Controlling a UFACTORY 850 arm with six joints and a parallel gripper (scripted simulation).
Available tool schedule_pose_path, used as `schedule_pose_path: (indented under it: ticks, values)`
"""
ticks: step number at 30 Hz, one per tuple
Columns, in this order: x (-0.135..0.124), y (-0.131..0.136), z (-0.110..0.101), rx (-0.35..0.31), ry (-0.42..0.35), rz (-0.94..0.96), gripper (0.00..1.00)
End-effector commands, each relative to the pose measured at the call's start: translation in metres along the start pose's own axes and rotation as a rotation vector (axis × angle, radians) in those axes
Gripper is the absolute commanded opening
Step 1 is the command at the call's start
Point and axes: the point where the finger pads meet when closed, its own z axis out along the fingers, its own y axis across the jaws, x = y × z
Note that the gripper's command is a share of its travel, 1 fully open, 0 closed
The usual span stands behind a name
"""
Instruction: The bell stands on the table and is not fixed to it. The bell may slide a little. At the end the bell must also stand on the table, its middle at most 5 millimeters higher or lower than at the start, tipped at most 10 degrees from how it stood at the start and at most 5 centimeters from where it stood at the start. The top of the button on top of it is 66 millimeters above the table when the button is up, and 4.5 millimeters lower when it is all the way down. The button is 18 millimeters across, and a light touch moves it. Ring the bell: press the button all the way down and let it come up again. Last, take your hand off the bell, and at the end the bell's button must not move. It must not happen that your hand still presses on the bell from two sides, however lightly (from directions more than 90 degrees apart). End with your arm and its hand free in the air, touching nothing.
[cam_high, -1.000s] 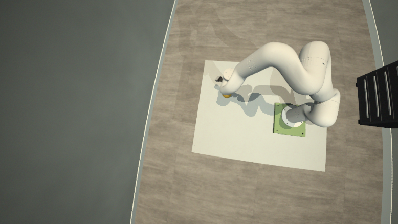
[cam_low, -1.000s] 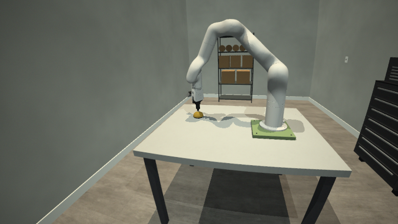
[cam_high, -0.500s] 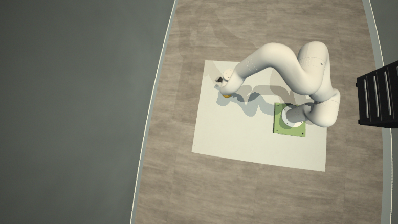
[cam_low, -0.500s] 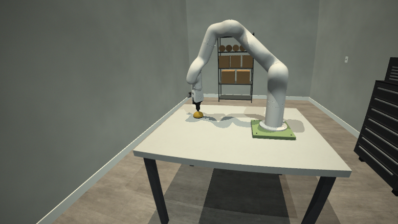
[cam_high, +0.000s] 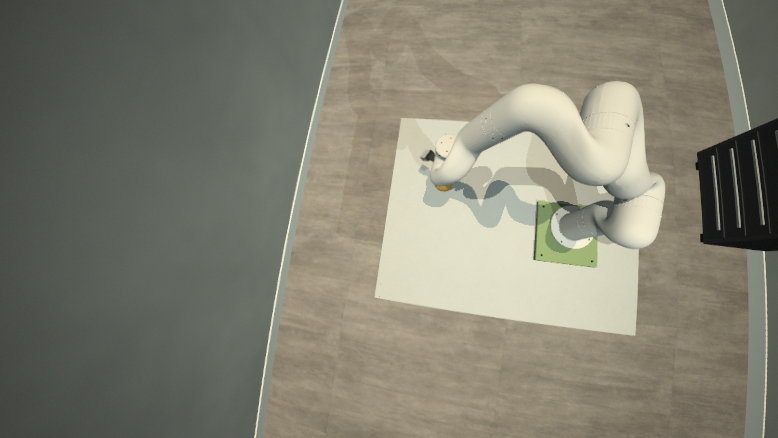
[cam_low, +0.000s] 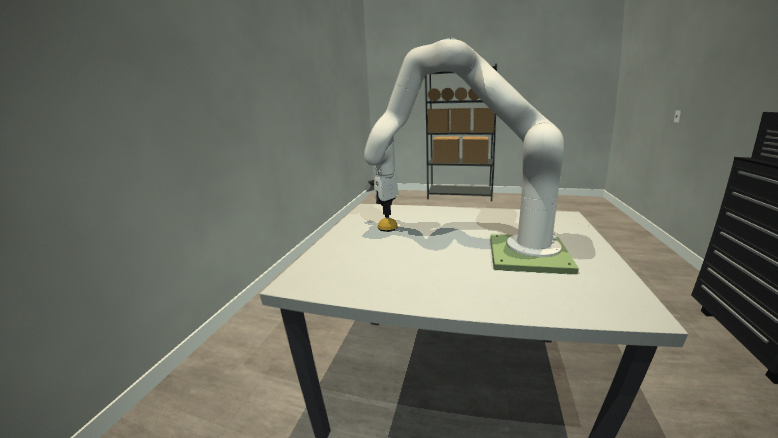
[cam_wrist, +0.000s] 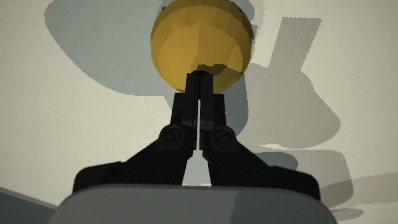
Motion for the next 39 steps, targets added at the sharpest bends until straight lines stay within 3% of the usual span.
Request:
schedule_pose_path:
  ticks: [1,29,39]
  values:
    - [0.001,0.000,0.001,0.001,0.003,0.000,0.00]
    - [0.001,0.000,0.001,0.001,0.003,0.000,0.00]
    - [0.001,0.000,-0.013,0.001,0.003,0.000,0.00]
